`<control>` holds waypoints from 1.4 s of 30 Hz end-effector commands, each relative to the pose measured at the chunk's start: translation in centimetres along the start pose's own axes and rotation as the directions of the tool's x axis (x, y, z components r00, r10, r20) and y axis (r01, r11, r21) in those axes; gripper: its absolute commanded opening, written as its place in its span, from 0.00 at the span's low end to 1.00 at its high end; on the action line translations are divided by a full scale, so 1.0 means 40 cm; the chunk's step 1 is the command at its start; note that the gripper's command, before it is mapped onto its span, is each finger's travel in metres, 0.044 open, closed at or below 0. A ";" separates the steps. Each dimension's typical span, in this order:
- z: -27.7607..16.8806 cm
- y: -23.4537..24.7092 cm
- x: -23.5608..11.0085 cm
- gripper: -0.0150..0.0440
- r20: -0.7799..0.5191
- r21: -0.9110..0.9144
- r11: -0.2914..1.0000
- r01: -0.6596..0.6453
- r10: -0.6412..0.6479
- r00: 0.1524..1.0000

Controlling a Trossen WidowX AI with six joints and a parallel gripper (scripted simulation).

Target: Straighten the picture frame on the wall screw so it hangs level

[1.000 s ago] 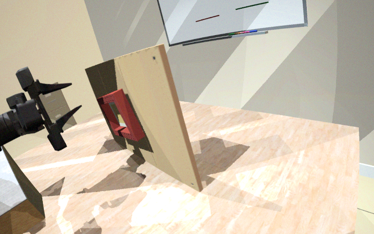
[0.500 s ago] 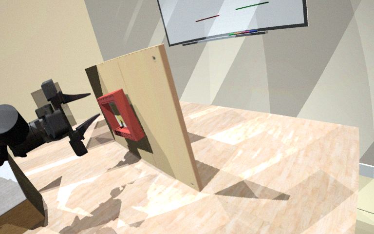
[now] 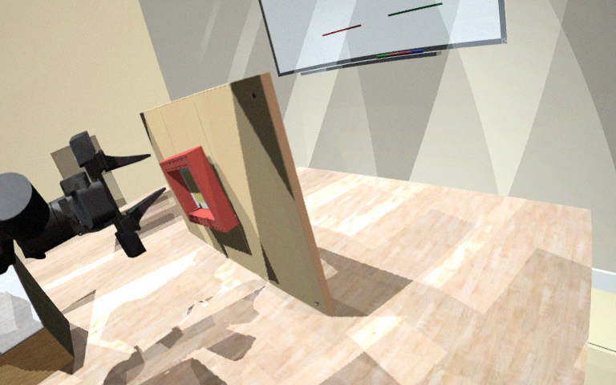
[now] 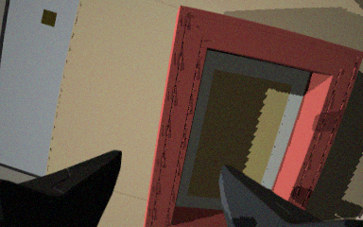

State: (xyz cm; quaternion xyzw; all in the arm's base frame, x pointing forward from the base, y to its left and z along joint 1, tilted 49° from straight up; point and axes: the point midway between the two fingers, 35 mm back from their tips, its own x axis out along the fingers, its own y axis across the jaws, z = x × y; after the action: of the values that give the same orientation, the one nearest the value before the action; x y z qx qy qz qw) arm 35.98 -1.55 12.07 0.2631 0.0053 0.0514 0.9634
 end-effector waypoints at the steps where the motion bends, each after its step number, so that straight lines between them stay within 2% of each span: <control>1: -0.001 0.000 0.006 0.69 -0.001 -0.005 1.000 -0.003 0.003 1.000; 24: 0.000 0.001 0.097 0.69 0.011 0.016 1.000 -0.009 0.009 1.000; 42: 0.000 0.001 0.100 0.69 0.012 0.017 1.000 -0.009 0.009 1.000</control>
State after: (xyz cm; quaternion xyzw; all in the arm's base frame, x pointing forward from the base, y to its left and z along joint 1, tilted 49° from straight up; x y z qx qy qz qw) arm 39.92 -1.07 12.25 0.2680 -0.0025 0.0559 0.9618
